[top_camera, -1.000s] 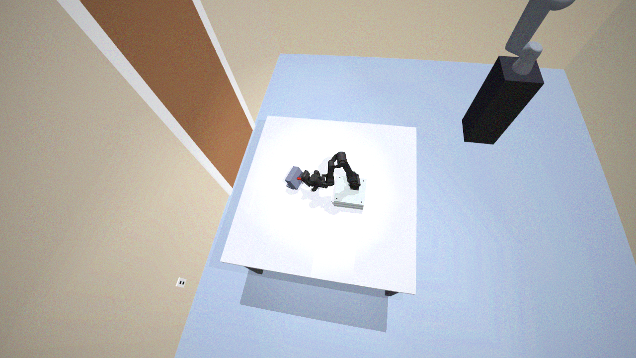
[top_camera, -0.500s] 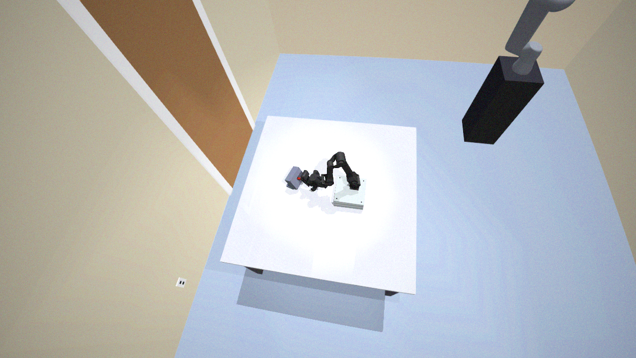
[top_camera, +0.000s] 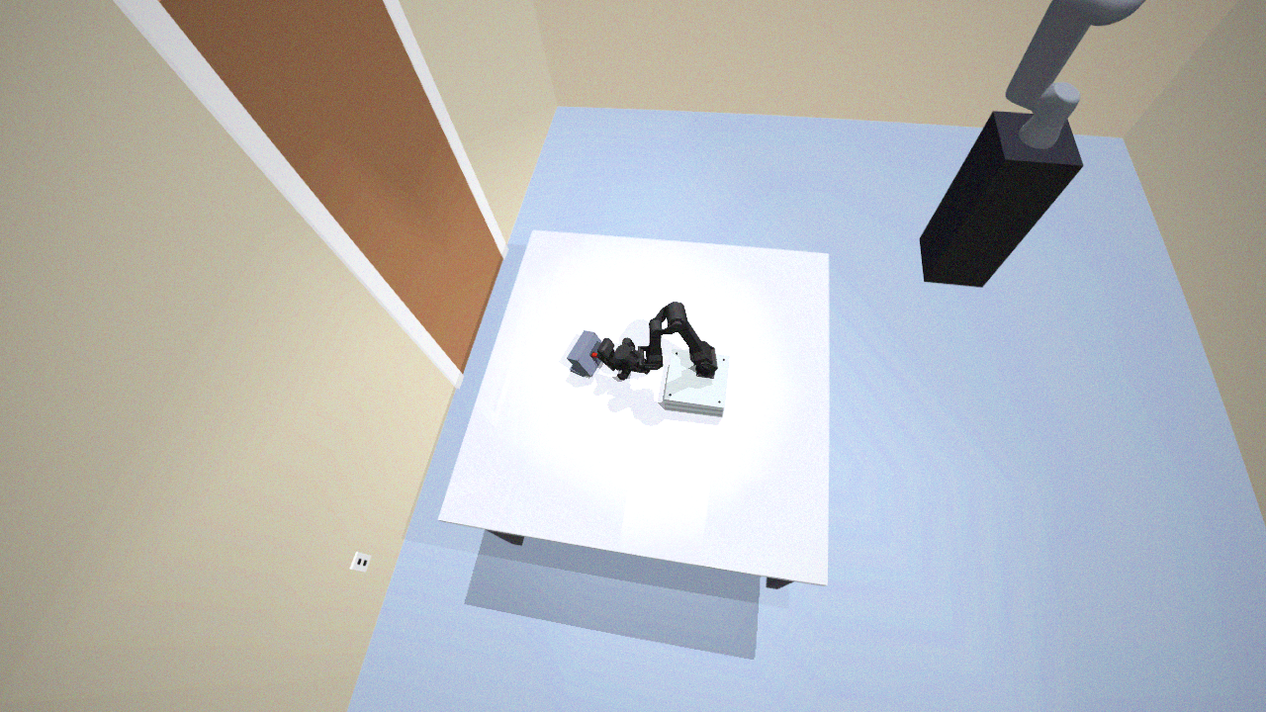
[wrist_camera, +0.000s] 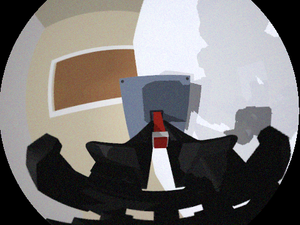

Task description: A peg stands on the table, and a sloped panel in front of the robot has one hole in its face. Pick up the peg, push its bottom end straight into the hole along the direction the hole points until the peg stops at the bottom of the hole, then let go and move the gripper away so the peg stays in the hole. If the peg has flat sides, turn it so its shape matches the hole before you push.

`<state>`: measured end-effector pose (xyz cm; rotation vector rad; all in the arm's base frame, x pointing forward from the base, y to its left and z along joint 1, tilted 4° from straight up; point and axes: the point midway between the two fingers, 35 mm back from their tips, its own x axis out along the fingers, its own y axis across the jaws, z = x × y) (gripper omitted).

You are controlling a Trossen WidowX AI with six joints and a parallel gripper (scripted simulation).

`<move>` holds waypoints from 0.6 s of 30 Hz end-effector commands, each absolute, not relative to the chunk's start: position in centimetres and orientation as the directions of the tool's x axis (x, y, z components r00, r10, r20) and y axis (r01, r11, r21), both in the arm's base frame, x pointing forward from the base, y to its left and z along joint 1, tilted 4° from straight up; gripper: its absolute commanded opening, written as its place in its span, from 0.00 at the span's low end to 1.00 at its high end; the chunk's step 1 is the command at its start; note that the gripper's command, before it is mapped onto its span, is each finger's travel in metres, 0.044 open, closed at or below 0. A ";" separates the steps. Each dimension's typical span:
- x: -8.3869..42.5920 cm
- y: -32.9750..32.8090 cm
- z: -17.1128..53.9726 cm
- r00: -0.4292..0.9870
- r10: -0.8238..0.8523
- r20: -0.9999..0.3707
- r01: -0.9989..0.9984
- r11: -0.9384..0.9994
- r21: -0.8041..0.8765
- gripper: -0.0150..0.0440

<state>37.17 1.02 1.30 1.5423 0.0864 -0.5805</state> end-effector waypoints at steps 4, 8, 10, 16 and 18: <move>37.6 1.0 1.3 0.867 -0.295 -0.403 0.400 -0.073 0.914 0.25; 37.7 1.0 1.3 0.867 -0.295 -0.402 0.400 -0.073 0.914 0.25; 37.8 1.0 1.3 0.867 -0.295 -0.402 0.399 -0.073 0.914 0.25; 38.0 1.0 1.3 0.867 -0.295 -0.402 0.399 -0.073 0.914 0.25; 38.0 1.0 1.3 0.867 -0.295 -0.402 0.399 -0.073 0.914 0.25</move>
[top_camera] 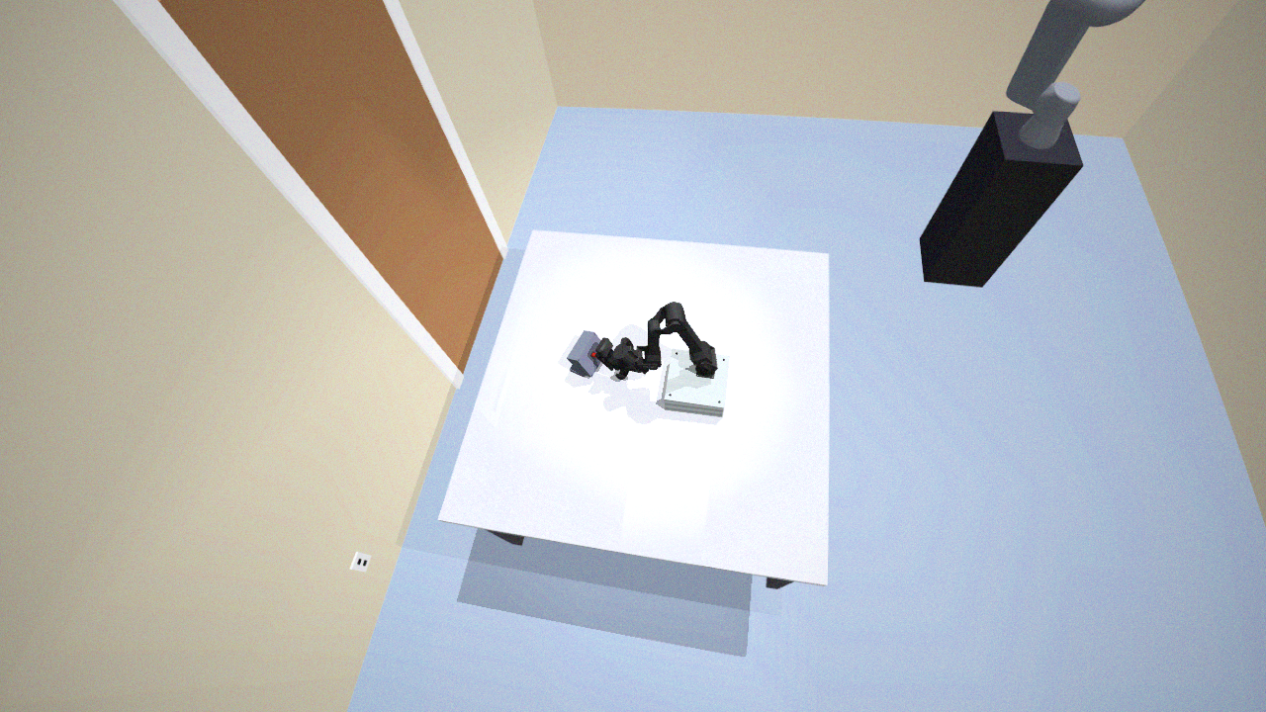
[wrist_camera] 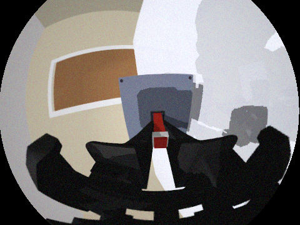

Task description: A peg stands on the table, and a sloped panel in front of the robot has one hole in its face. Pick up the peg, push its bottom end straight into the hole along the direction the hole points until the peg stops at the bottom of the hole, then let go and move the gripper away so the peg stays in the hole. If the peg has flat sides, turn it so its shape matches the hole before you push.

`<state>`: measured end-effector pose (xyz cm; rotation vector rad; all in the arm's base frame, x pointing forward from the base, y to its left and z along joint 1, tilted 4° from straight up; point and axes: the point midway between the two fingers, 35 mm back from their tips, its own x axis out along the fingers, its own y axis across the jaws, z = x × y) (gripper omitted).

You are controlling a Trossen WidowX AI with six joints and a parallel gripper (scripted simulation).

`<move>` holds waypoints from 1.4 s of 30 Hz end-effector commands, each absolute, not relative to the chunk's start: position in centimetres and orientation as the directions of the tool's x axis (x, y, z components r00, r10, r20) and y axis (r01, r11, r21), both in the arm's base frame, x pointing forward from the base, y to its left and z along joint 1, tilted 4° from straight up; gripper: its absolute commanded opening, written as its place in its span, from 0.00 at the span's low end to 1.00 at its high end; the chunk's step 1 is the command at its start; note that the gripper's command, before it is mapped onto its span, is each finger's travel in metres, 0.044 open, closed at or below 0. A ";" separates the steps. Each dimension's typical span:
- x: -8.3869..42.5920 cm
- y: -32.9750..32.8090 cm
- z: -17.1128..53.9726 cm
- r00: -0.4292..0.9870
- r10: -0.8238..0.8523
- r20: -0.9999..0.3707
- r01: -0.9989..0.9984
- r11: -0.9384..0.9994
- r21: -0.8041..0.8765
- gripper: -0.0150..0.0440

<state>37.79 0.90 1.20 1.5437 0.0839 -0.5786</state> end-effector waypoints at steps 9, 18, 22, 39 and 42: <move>37.9 0.9 1.2 0.865 -0.298 -0.404 0.399 -0.077 0.913 0.25; 37.9 0.9 1.2 0.865 -0.298 -0.404 0.399 -0.077 0.913 0.52; 37.9 0.9 1.2 0.865 -0.298 -0.404 0.399 -0.077 0.913 0.70; 36.9 1.5 1.9 0.865 -0.297 -0.405 0.401 -0.078 0.913 1.00; 36.6 1.7 2.1 0.865 -0.296 -0.405 0.401 -0.078 0.913 1.00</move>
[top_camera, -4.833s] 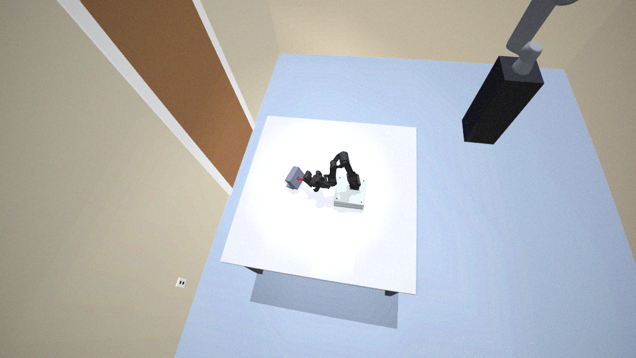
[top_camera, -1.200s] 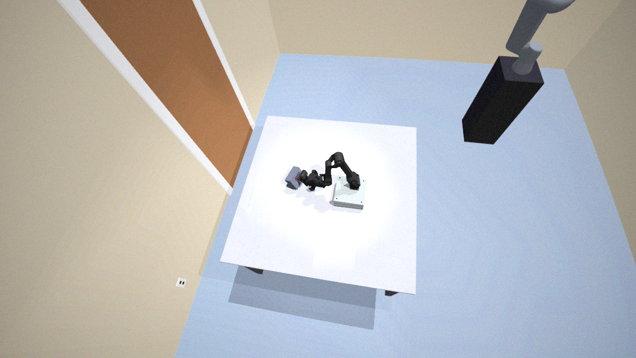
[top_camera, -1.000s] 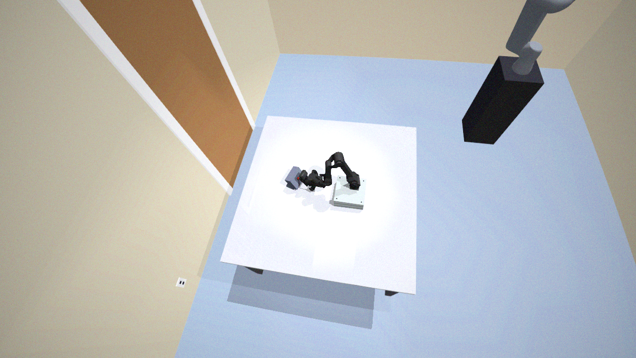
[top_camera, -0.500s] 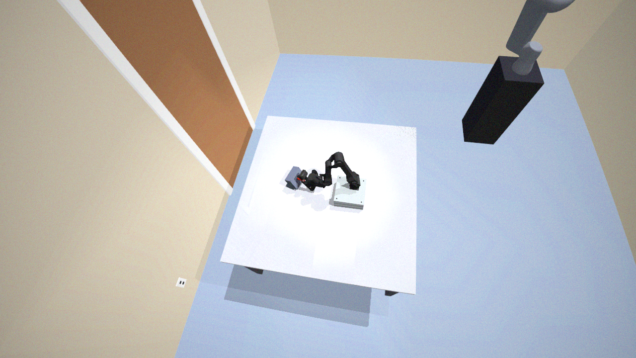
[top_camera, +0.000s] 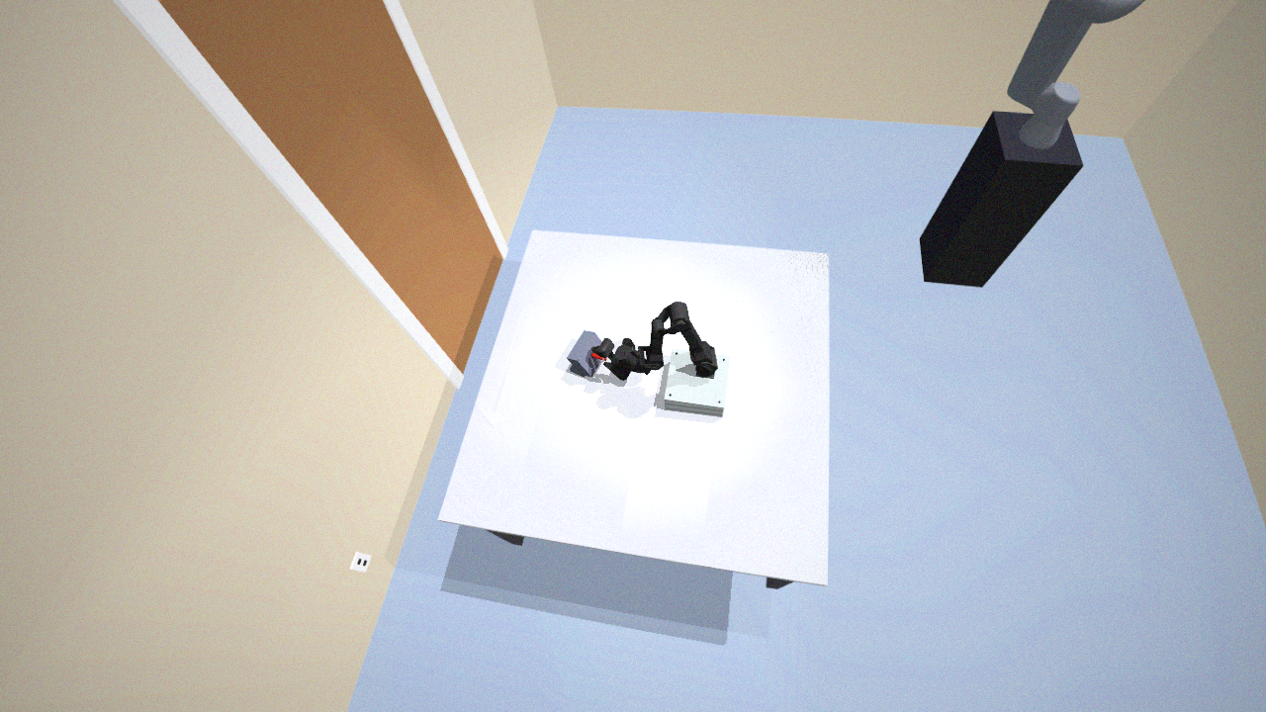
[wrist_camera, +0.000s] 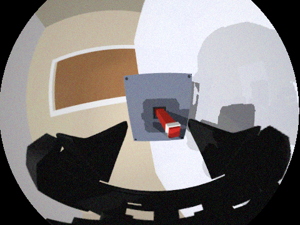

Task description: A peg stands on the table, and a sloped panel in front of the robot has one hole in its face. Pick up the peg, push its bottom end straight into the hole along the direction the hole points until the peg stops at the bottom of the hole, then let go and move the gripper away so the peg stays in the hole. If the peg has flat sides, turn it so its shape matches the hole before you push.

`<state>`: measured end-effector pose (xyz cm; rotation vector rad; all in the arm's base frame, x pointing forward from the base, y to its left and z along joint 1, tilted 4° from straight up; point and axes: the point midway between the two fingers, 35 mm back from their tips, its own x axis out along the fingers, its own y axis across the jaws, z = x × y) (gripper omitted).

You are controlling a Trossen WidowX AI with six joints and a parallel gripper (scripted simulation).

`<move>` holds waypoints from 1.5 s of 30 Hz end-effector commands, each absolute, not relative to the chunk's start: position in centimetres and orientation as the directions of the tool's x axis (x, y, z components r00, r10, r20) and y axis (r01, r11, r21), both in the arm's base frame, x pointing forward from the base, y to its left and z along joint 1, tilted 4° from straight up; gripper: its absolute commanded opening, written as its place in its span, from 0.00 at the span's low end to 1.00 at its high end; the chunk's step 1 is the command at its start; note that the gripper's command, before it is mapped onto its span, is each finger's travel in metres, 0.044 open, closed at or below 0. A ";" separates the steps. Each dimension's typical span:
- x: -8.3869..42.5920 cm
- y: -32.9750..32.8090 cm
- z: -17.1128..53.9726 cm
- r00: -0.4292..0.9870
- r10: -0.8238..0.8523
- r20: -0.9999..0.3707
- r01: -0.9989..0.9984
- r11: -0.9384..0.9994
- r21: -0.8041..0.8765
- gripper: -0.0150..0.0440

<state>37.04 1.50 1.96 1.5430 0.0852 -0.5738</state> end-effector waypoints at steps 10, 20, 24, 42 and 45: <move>35.8 2.1 2.6 0.865 -0.295 -0.406 0.402 -0.078 0.912 1.00; 35.0 2.5 3.1 0.865 -0.295 -0.407 0.403 -0.078 0.912 1.00; 34.7 2.7 3.3 0.865 -0.294 -0.407 0.403 -0.078 0.912 1.00; 33.3 3.4 4.1 0.865 -0.293 -0.407 0.403 -0.078 0.912 1.00; 33.1 3.5 4.2 0.865 -0.293 -0.407 0.403 -0.077 0.912 1.00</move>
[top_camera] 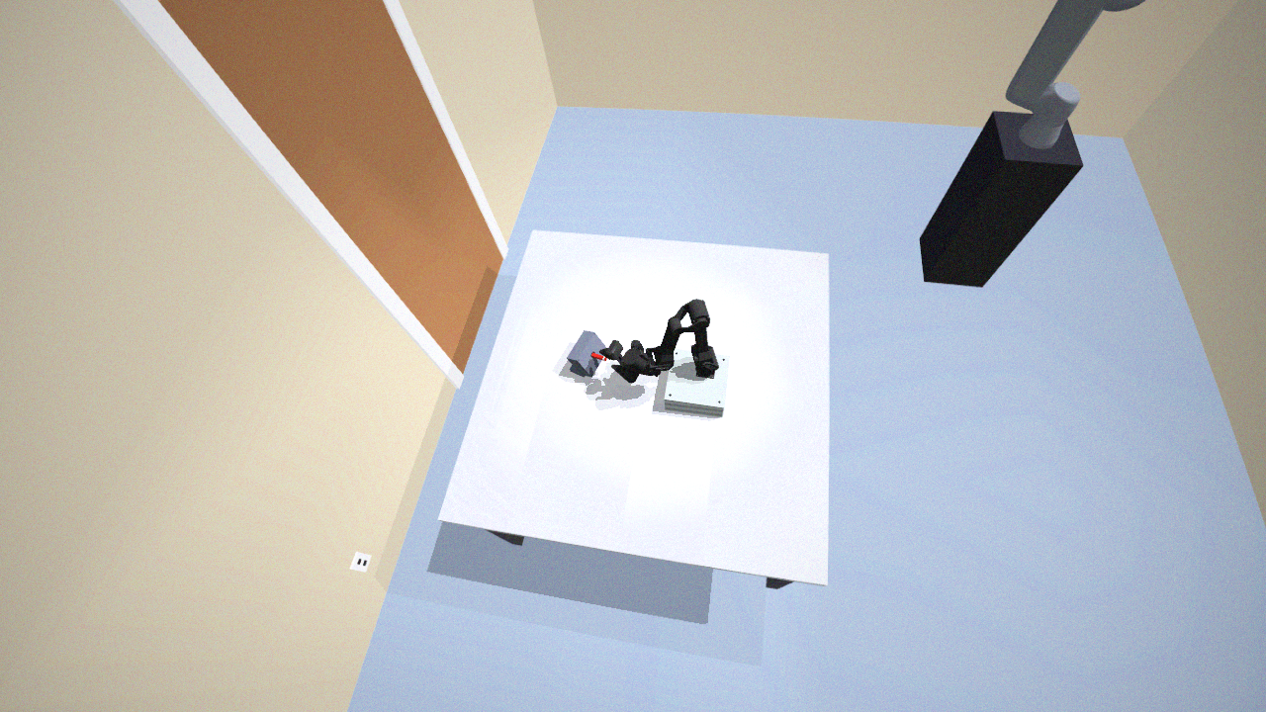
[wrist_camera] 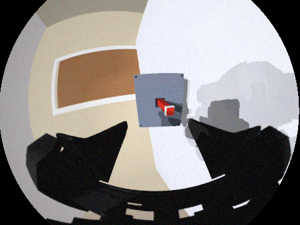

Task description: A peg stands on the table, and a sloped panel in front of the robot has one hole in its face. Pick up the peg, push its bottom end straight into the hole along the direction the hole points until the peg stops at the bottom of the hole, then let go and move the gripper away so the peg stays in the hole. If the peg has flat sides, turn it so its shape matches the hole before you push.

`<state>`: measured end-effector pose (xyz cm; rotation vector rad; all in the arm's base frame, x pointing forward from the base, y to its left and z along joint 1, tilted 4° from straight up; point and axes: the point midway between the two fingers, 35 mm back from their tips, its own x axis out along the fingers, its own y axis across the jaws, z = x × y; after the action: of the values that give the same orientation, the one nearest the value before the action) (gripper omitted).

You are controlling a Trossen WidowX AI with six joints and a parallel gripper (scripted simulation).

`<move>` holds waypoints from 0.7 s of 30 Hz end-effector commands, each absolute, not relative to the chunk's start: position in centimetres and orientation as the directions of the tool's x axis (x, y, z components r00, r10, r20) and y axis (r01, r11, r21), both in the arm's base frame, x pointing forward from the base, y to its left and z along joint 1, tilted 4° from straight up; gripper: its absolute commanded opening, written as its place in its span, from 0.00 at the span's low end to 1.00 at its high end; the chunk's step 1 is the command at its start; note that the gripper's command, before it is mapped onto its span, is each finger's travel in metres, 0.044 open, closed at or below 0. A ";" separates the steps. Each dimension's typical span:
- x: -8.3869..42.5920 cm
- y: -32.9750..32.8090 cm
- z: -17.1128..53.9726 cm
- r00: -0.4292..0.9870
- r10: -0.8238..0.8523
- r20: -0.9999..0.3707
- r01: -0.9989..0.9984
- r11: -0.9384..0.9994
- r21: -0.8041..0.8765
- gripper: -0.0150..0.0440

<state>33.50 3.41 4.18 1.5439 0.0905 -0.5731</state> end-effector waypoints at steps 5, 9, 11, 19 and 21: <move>32.7 3.7 4.5 0.865 -0.292 -0.407 0.403 -0.077 0.912 1.00; 32.4 3.8 4.6 0.866 -0.292 -0.407 0.403 -0.077 0.912 1.00; 32.3 3.9 4.7 0.866 -0.292 -0.407 0.403 -0.077 0.912 1.00; 31.7 4.1 5.0 0.866 -0.291 -0.406 0.402 -0.076 0.912 1.00; 31.6 4.2 5.1 0.866 -0.291 -0.406 0.402 -0.076 0.913 1.00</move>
<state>31.93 4.12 5.06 1.5429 0.0916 -0.5713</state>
